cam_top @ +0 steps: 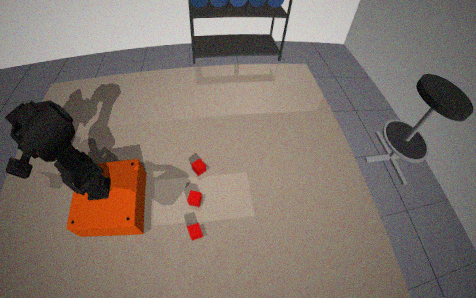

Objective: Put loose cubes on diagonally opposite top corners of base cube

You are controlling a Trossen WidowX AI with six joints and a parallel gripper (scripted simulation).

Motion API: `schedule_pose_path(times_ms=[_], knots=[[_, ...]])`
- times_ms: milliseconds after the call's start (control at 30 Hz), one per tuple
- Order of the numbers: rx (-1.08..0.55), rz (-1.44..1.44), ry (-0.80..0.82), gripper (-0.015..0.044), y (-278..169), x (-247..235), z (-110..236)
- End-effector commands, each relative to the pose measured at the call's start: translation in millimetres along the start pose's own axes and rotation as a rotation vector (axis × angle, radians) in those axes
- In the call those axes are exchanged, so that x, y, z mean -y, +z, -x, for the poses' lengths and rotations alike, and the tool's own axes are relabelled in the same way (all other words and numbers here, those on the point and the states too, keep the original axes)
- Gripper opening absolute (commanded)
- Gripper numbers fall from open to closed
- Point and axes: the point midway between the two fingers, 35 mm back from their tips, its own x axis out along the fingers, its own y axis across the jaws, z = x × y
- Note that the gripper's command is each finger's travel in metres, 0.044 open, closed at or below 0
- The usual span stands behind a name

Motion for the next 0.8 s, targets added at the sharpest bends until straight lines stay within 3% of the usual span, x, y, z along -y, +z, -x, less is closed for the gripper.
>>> schedule_pose_path(times_ms=[0, 133, 433, 767], knots=[[0.002, 0.000, 0.004, 0.0374, 0, -1, 0], [0.055, 0.008, 0.089, 0.0269, 9, -29, 4], [0.214, 0.014, 0.295, 0.0265, 36, -100, 28], [0.413, -0.009, 0.481, 0.0265, 74, -165, 79]])
